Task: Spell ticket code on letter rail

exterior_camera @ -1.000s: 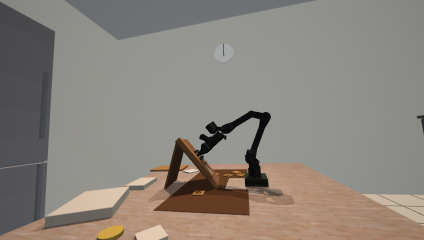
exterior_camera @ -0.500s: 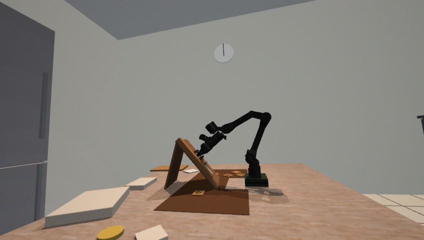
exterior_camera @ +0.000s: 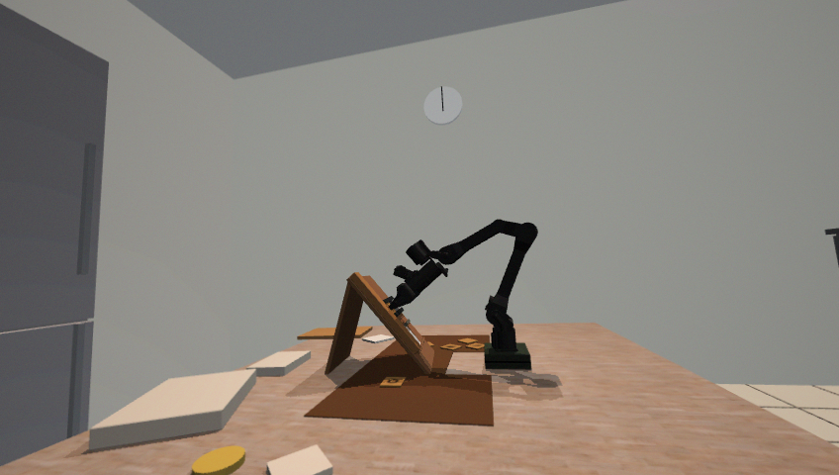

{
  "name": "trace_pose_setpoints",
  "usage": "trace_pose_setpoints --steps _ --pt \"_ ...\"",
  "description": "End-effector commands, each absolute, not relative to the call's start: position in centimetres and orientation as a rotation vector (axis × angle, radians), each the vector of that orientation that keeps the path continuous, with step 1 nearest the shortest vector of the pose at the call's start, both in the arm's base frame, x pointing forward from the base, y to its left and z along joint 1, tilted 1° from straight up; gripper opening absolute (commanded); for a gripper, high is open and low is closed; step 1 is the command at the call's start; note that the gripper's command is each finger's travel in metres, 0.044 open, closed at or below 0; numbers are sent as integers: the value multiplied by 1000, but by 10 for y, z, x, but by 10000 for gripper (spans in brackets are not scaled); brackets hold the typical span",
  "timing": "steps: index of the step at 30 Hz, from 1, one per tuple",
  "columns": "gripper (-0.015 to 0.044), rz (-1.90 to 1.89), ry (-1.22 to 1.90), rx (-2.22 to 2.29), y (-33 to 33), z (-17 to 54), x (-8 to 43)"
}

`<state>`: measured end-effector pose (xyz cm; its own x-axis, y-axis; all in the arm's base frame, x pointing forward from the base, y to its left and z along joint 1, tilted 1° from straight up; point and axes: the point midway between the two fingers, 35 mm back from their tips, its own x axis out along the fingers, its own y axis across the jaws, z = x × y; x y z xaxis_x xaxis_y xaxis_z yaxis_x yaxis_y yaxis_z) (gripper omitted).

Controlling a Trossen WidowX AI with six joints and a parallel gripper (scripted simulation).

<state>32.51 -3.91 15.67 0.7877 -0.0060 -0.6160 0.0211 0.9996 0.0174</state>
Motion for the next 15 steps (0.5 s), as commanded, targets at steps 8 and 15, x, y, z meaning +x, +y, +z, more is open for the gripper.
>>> trace_pose_setpoints --steps 8,15 --pt "0 -20 664 29 -34 156 325" --pt "0 -19 664 29 -30 156 325"
